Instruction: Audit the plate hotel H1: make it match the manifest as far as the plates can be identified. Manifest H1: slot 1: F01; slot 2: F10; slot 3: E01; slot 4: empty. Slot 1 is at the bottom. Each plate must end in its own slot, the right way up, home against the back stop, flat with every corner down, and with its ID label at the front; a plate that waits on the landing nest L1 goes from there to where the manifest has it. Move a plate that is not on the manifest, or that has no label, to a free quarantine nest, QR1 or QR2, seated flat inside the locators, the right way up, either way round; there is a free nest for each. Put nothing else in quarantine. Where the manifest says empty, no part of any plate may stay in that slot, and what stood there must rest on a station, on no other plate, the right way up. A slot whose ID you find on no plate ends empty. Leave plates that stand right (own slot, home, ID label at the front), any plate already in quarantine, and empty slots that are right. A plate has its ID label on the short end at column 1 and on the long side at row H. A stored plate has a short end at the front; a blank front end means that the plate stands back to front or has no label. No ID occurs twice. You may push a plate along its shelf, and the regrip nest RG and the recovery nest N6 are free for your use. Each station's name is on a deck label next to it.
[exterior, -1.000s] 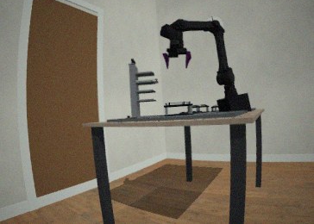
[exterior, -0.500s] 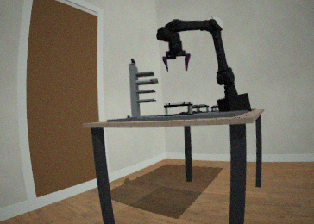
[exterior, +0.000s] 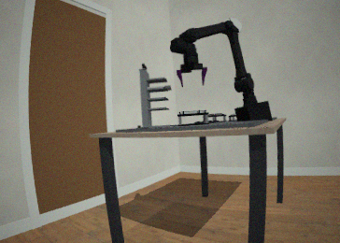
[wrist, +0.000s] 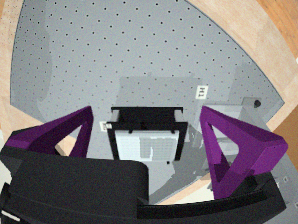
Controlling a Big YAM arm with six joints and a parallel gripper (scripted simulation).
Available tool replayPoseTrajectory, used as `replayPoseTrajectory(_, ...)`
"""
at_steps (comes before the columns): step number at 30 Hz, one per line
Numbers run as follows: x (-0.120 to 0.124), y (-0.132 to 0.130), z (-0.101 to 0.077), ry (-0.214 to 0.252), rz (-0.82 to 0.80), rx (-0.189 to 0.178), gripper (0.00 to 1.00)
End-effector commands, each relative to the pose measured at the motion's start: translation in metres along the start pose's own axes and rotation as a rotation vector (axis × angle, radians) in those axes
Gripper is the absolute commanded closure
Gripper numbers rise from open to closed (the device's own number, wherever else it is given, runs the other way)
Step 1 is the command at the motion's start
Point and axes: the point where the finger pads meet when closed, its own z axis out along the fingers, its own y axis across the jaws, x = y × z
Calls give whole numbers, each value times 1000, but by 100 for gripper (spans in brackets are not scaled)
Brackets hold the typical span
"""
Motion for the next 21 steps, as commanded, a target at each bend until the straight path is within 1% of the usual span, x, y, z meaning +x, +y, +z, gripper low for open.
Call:
replayPoseTrajectory(1, 2, -8, 12, -6, 3, 8, 0)
replayPoseTrajectory(8, 2, -7, 35, -6, 3, 8, 0)
replayPoseTrajectory(9, 2, -7, 35, -6, 3, 8, 0)
replayPoseTrajectory(10, 2, -8, 30, -14, 5, 17, 0)
replayPoseTrajectory(11, 2, -10, 19, -30, 9, 37, 0)
replayPoseTrajectory(13, 2, -10, 19, -30, 9, 37, 0)
replayPoseTrajectory(14, -7, -24, 5, -54, 12, 68, 0)
replayPoseTrajectory(16, -7, -22, 13, -43, 10, 54, 0)
replayPoseTrajectory(21, -7, -22, 14, -41, 10, 51, 0)
